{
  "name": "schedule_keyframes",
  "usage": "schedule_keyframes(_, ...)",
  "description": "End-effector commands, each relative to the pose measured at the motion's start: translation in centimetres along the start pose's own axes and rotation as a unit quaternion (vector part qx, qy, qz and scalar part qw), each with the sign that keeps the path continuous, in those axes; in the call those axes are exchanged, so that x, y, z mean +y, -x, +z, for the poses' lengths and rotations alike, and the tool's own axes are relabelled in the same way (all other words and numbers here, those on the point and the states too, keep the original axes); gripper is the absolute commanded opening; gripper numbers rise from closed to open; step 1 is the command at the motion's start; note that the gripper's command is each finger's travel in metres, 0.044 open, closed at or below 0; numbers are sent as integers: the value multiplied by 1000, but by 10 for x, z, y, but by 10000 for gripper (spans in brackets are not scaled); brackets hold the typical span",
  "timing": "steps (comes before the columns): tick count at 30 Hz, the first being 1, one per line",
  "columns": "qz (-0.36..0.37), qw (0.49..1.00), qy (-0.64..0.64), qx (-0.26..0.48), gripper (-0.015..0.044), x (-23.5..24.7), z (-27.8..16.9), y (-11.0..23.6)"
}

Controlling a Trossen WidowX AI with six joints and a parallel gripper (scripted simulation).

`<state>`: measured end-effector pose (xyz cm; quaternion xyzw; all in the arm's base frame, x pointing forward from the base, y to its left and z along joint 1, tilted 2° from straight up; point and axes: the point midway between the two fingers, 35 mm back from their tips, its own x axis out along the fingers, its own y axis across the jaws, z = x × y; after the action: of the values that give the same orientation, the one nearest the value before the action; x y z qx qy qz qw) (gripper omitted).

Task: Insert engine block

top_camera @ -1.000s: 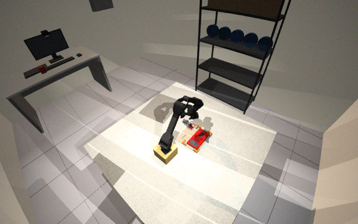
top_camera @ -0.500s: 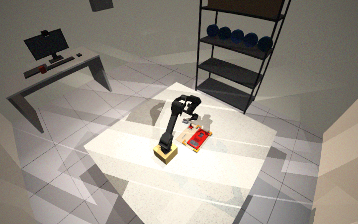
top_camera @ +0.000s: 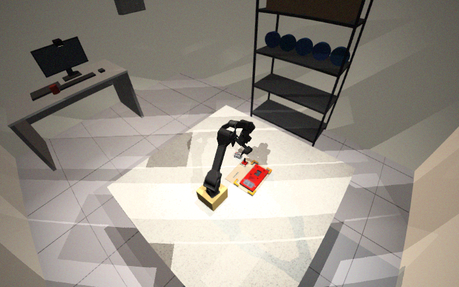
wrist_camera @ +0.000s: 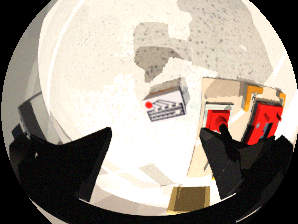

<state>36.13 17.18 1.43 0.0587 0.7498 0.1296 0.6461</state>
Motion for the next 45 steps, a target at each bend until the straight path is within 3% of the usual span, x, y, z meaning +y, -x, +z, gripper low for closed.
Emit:
schedule_keyframes(1, -14, 998, -59, -6, 440, 1, -2, 1)
schedule_keyframes(16, -49, 950, -303, -54, 440, 7, -3, 11)
schedule_keyframes(32, -53, 831, -541, -123, 440, 13, -4, 24)
schedule_keyframes(40, -51, 816, -561, -130, 440, 14, -3, 26)
schedule_keyframes(45, -51, 816, -561, -130, 440, 5, 3, -9)
